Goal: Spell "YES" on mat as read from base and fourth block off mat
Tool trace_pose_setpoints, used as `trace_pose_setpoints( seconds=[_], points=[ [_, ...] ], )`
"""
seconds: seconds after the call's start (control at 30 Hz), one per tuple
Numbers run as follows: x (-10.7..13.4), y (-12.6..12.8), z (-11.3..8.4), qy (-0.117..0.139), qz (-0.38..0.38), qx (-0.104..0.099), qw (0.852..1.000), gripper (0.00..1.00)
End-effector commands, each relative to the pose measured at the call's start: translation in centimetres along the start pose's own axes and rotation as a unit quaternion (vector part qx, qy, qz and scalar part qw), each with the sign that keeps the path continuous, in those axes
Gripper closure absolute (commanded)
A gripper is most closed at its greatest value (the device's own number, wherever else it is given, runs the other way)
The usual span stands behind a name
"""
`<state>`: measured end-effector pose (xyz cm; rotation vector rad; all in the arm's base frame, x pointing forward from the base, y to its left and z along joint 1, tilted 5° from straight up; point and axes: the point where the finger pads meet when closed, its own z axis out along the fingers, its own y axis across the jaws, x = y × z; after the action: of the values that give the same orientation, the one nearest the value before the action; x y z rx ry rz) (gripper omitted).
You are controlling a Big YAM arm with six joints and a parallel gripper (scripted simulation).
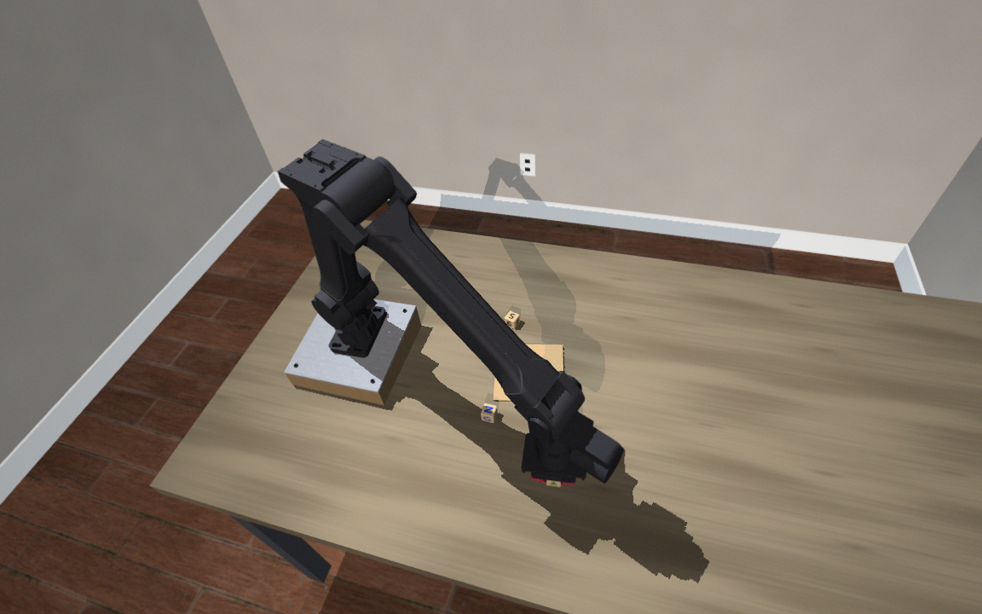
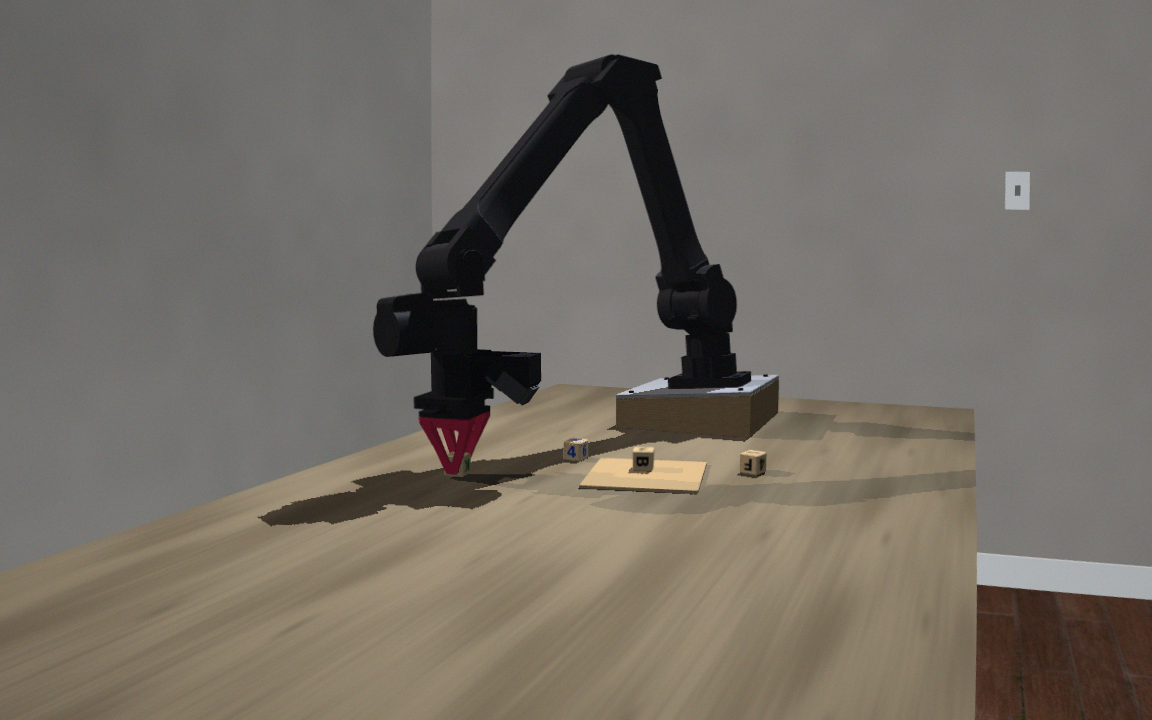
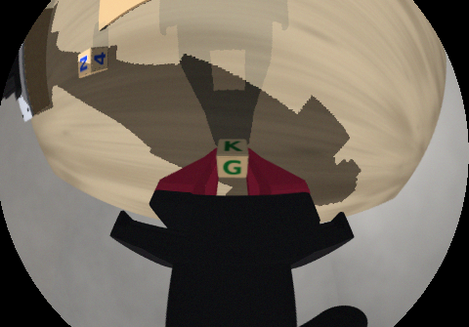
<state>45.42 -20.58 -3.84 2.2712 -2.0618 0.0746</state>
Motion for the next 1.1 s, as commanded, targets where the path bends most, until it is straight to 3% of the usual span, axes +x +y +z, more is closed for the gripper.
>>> trace_pose_setpoints(
  seconds=[0.0,0.63,0.87,1.07],
  points=[
    [-0.45,-0.11,0.64,-0.002,-0.008,0.001,1.0,0.79],
    [-0.42,-0.12,0.49,-0.002,-0.008,0.001,1.0,0.79],
    [-0.42,-0.12,0.49,-0.002,-0.008,0.001,1.0,0.68],
    [-0.42,-0.12,0.49,-0.002,-0.008,0.001,1.0,0.64]
  ],
)
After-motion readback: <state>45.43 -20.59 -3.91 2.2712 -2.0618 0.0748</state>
